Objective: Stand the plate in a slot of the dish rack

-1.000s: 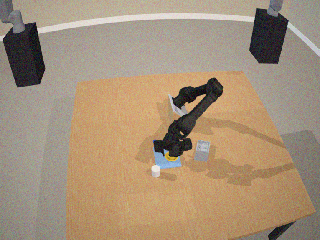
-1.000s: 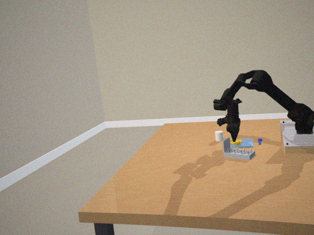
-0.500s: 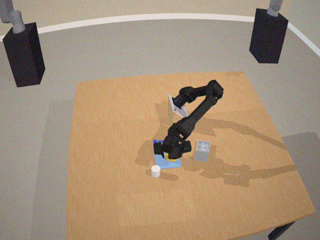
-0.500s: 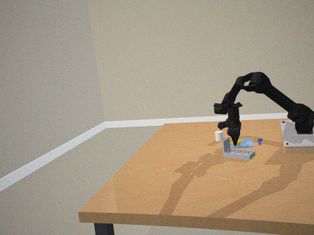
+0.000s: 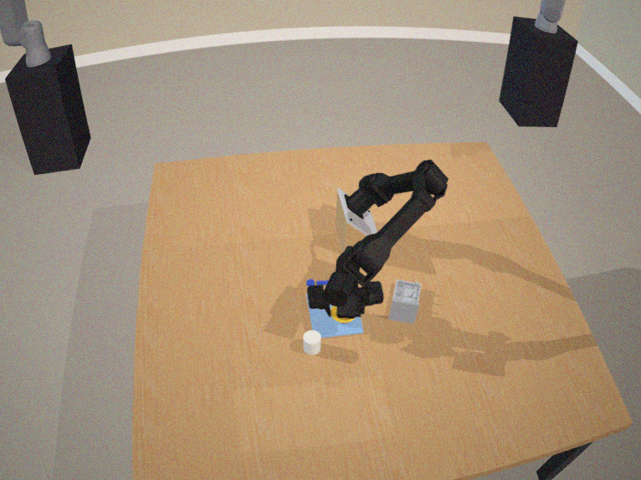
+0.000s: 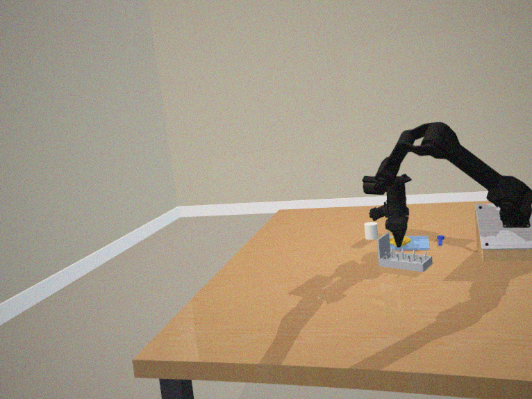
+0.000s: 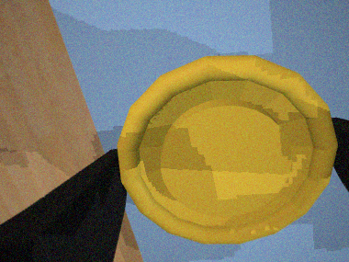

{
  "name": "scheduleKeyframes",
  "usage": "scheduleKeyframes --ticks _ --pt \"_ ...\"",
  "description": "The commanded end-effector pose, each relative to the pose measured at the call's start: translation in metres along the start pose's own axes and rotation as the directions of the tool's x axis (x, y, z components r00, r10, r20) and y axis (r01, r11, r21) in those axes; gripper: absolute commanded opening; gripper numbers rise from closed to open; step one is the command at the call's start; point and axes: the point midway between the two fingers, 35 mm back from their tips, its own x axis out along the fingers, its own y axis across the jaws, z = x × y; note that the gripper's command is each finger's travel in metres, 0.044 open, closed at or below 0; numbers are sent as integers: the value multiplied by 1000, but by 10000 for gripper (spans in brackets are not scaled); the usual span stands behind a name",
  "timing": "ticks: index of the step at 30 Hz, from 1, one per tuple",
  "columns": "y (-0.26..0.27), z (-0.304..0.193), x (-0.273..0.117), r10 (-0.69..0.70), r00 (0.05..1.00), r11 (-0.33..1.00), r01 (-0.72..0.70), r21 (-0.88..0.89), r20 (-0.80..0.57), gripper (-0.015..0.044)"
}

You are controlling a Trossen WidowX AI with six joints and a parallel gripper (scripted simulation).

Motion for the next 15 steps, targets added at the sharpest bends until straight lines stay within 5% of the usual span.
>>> scheduleKeyframes --ticks 1,11,15 --pt "0 0 1 3 1000 1000 -3 4 0 282" --pt "-5 10 -44 -7 1000 1000 7 5 3 19" --pt "-6 12 -64 -9 1000 1000 9 6 3 0"
